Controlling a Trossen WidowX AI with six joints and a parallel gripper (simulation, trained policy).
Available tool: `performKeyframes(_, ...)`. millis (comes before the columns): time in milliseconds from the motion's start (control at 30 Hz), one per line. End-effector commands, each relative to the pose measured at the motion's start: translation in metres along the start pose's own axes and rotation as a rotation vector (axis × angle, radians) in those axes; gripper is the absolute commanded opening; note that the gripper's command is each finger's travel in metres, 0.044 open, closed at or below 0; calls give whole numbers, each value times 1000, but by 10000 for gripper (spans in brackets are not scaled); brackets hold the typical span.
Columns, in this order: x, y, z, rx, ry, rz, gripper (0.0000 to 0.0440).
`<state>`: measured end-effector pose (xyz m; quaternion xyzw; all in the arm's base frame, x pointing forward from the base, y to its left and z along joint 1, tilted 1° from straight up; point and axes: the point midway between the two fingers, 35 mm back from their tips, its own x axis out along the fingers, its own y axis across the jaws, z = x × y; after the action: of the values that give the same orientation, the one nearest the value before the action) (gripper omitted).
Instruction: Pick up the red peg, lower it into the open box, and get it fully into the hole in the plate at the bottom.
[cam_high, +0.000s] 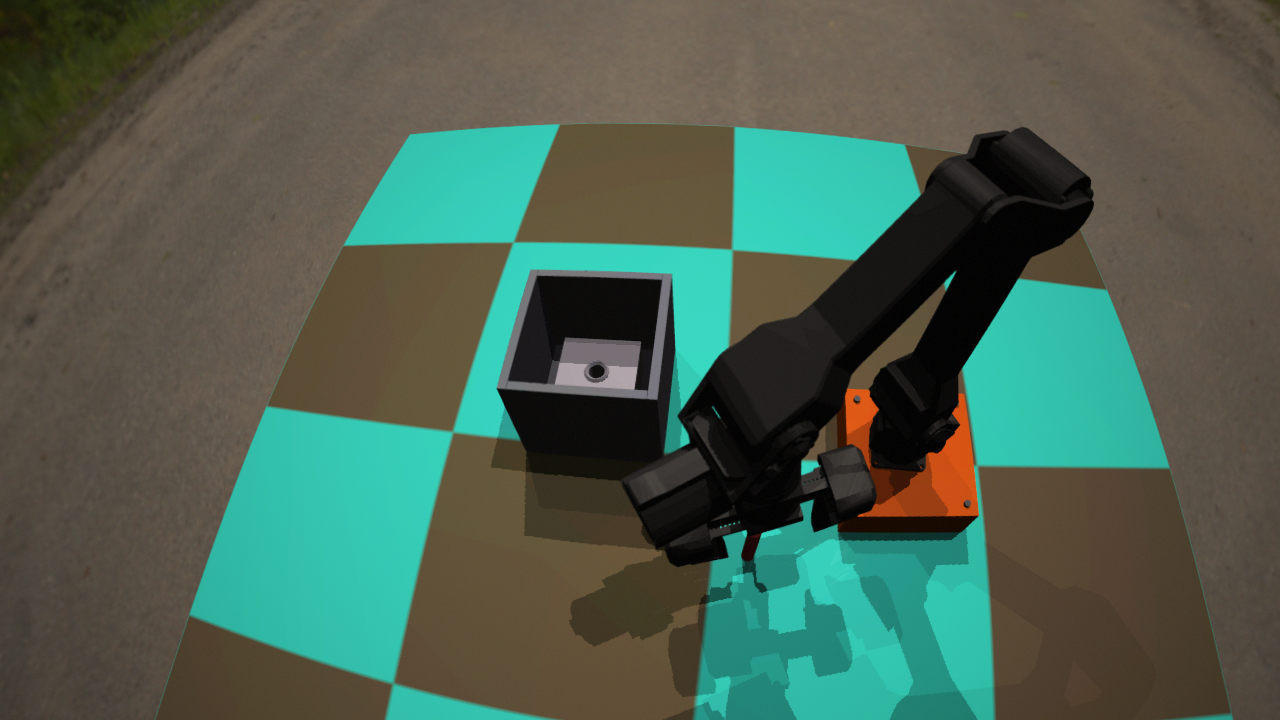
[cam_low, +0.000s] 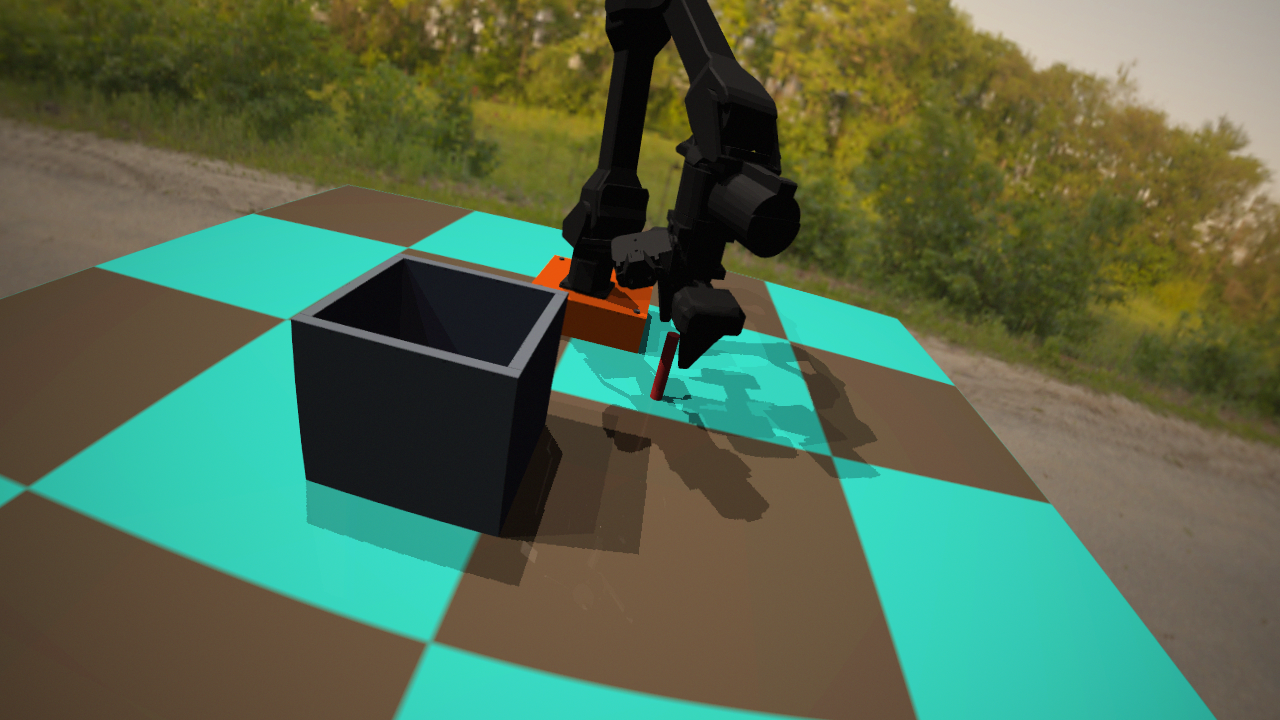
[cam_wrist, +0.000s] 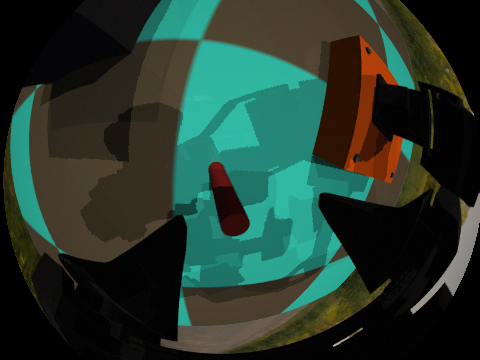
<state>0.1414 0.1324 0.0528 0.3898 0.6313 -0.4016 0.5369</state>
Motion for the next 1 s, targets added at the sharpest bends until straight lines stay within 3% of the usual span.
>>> performKeyframes(0, 9, 2, 4, 20, -9, 2, 424)
performKeyframes(100, 16, 4, 5, 28, -10, 7, 384)
performKeyframes(433, 31, 15, 6, 12, -4, 18, 127)
performKeyframes(633, 31, 23, 4, -19, 10, 30, 6)
performKeyframes(967, 4, 37, -8, 3, 87, 121, 0)
